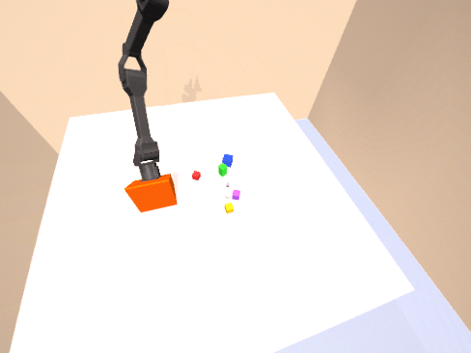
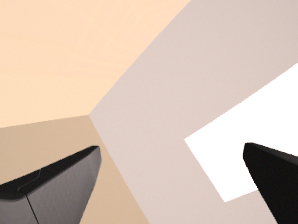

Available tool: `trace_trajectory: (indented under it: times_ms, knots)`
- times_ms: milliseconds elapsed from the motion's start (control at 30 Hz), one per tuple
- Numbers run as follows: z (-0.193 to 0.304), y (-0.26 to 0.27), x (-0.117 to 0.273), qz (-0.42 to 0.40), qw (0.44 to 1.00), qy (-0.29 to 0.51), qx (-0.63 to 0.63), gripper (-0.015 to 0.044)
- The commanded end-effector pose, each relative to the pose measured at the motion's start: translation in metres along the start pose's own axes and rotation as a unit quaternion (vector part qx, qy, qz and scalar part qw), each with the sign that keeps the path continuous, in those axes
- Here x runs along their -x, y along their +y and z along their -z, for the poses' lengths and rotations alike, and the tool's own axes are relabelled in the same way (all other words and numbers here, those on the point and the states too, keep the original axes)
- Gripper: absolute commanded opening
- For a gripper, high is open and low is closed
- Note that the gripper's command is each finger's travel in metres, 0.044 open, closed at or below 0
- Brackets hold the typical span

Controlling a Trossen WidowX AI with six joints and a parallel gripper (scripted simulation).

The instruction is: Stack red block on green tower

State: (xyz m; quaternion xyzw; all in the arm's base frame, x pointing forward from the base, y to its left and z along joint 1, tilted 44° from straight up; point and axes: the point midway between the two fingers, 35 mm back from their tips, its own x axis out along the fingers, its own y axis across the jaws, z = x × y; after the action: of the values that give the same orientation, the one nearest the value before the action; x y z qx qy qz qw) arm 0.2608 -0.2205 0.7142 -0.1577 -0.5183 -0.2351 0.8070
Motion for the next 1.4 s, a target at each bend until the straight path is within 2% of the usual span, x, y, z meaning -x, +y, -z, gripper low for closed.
trace_trajectory:
  times_ms: [0,167,333,533,733,1067,1367]
  knots:
    - [0.003,0.001,0.0,-0.001,1.0,0.005,-0.001,0.0426]
    - [0.074,0.017,0.02,-0.02,0.992,0.124,-0.03,0.044]
    - [0.148,0.043,0.061,-0.046,0.963,0.258,-0.067,0.044]
    - [0.218,0.08,0.13,-0.081,0.902,0.409,-0.112,0.044]
    - [0.265,0.118,0.217,-0.115,0.816,0.545,-0.154,0.044]
    - [0.286,0.173,0.382,-0.163,0.623,0.735,-0.214,0.044]
    - [0.246,0.204,0.53,-0.185,0.401,0.86,-0.254,0.044]
